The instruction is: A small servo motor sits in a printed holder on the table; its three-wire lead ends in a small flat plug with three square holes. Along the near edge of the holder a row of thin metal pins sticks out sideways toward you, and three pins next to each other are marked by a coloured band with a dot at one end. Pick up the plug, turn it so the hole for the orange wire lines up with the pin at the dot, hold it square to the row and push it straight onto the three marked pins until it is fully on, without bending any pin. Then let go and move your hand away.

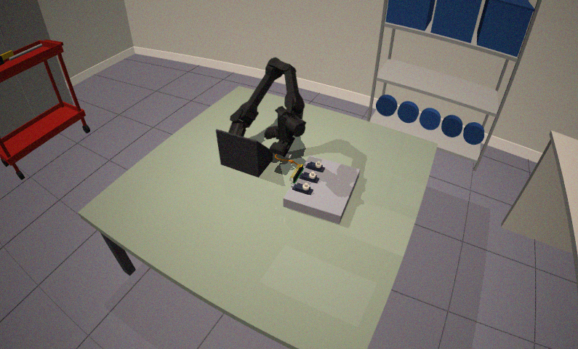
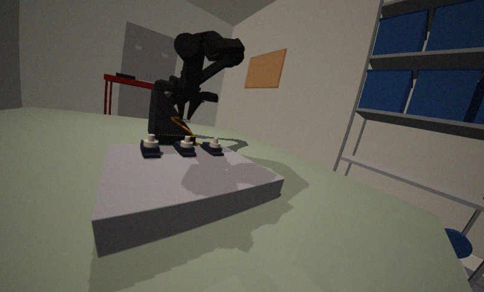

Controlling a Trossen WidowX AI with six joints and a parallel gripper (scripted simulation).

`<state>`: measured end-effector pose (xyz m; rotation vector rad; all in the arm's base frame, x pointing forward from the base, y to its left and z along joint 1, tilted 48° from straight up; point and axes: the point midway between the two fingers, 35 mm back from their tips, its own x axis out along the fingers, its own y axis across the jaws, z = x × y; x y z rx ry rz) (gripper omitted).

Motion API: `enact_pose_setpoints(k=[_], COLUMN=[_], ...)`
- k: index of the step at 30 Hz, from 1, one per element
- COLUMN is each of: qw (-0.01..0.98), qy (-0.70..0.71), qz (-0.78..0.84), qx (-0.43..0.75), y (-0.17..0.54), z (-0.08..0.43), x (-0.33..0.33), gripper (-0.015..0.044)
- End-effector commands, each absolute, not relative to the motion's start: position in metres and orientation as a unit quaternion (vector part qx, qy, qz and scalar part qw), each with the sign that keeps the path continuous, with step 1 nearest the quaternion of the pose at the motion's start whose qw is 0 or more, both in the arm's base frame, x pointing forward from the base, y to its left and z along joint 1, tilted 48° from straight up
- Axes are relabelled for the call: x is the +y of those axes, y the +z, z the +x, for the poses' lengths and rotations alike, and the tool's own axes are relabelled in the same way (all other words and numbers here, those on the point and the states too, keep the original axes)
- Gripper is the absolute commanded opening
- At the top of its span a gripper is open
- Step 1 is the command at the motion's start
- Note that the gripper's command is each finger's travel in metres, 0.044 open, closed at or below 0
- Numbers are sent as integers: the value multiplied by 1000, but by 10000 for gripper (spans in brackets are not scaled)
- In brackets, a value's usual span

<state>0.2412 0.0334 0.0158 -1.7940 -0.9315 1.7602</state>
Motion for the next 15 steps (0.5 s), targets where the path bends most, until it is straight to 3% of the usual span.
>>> enact_pose_setpoints(k=[1,15], qw=[237,243], qy=[645,647], qz=[-647,-645], qx=[-331,-327], y=[9,-9], z=[238,247], x=[40,62], gripper=[0,0])
